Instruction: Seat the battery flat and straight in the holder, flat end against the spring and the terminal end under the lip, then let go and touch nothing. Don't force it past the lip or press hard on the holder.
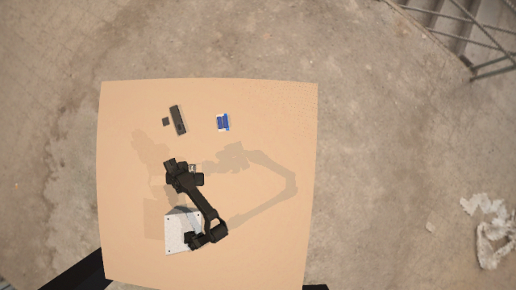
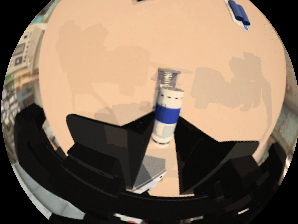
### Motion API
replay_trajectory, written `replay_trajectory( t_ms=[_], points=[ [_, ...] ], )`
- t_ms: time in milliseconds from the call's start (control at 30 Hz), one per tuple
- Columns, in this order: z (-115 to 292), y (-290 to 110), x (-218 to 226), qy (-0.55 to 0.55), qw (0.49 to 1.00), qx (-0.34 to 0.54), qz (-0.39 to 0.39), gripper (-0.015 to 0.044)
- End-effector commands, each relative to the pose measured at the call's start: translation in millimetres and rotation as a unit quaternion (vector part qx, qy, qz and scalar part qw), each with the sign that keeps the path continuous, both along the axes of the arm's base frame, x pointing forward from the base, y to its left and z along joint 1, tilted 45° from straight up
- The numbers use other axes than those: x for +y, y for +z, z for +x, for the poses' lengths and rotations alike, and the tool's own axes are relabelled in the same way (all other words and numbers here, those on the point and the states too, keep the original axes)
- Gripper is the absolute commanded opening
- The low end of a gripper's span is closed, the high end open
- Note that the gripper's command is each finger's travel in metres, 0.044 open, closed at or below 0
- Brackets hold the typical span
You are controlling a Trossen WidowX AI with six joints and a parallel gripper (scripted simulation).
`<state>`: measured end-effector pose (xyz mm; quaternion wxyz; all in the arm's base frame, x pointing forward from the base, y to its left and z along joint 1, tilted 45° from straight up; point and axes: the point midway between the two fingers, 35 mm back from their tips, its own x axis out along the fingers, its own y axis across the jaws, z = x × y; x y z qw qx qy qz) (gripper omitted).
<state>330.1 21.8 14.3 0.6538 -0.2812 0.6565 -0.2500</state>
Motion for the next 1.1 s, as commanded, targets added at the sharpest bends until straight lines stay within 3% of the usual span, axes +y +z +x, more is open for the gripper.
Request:
replay_trajectory(
  t_ms=[0,467,1067],
  points=[
    [1.3,-0.6,1.1,-0.008,1.0,-0.006,0.001,0.0081],
    [-4.8,-27.8,-26.6,-0.088,0.992,0.088,-0.008,0.0081],
    [-1.1,-33.0,-30.9,-0.111,0.985,0.128,-0.017,0.0081]
  ],
)
